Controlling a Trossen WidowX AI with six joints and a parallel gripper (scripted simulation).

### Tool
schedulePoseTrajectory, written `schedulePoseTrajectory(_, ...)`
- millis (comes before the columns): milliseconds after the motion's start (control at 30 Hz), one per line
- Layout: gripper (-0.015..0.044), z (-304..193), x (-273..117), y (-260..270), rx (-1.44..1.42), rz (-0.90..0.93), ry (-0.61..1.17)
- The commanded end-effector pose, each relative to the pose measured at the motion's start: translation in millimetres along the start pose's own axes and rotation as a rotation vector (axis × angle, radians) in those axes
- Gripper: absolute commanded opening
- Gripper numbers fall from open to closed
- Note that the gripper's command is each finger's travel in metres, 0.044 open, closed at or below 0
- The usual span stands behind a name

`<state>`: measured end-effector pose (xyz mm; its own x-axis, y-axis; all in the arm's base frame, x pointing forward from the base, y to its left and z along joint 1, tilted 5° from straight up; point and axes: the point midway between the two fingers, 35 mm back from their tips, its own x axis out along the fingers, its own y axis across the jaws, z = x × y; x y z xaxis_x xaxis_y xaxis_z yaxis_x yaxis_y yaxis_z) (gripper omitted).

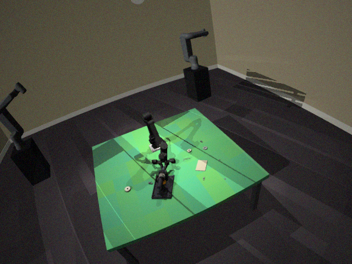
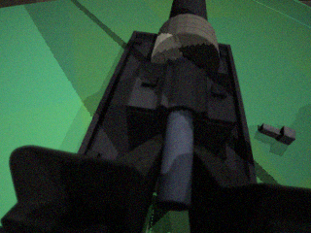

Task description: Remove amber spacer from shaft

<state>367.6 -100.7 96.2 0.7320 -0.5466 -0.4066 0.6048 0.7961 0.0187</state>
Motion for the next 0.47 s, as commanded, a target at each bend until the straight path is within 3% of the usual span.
schedulePoseTrajectory(0, 0.0026, 0.0, 0.0, 0.0, 0.0, 0.0, 0.0)
schedulePoseTrajectory(433, 0.0368, 0.3, -4.7, 0.6, 0.0, 0.0, 0.001)
